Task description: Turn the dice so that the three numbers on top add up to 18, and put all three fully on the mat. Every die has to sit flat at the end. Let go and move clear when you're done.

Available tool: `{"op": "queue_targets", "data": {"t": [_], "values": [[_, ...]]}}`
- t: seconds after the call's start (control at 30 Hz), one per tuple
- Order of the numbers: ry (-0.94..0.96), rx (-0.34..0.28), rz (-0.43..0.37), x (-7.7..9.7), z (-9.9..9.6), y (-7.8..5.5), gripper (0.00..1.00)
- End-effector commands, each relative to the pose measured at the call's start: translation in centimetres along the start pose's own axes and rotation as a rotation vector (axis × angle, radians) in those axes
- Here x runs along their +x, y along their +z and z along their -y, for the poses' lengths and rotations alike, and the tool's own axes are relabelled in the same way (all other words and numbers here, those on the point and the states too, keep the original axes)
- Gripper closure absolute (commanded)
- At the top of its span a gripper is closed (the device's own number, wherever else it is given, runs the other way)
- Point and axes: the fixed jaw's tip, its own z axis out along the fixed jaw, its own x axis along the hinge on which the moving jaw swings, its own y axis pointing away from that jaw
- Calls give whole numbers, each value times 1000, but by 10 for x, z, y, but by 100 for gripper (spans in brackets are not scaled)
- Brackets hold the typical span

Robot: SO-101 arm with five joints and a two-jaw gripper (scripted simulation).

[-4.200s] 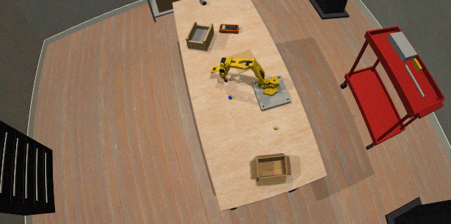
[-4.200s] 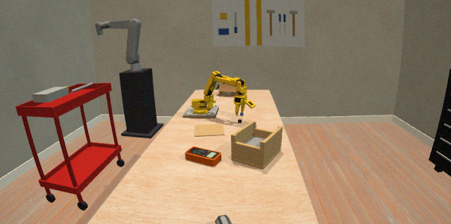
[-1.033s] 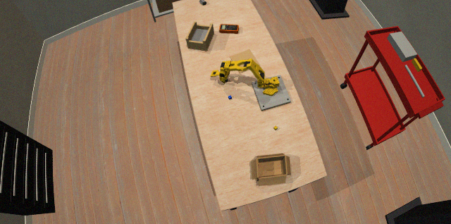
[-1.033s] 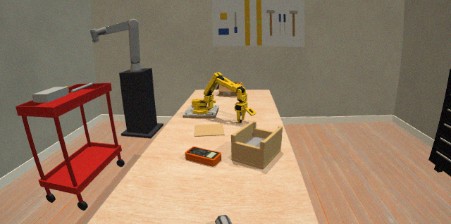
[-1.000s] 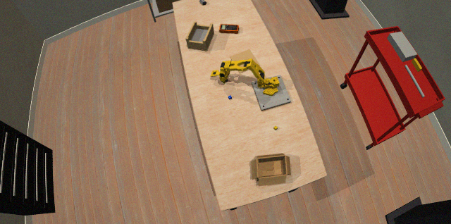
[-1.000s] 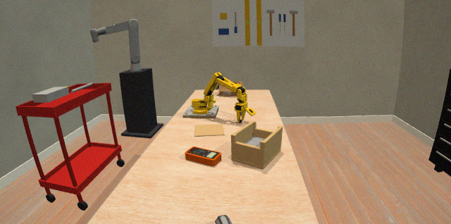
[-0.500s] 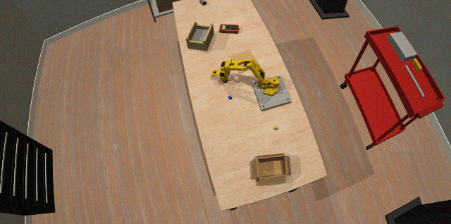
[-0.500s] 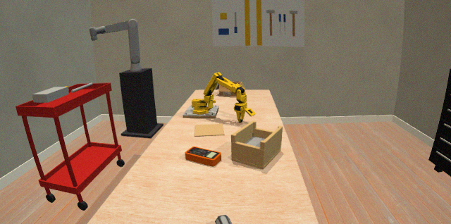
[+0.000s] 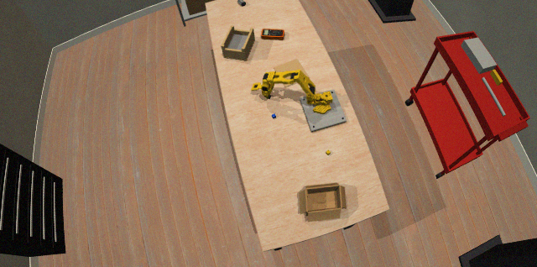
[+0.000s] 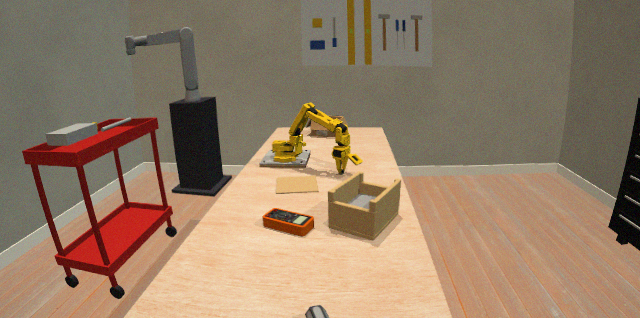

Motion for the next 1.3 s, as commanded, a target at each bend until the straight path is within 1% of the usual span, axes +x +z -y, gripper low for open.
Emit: {"op": "queue_targets", "data": {"t": [0.0, 0.2, 0.4, 0.53, 0.67, 0.83, 0.9, 1.1, 1.27], "values": [[-2, 1, -24, 4, 2, 5, 96], [-2, 1, -24, 4, 2, 5, 100], [-2, 1, -24, 4, 2, 5, 100], [-2, 1, -24, 4, 2, 2, 100], [-2, 1, -24, 3, 1, -5, 100], [-2, 1, -24, 2, 0, -19, 100], [-2, 1, -24, 2, 0, -19, 100], [-2, 2, -24, 3, -1, -36, 100], [-2, 2, -24, 4, -2, -43, 100]]}}
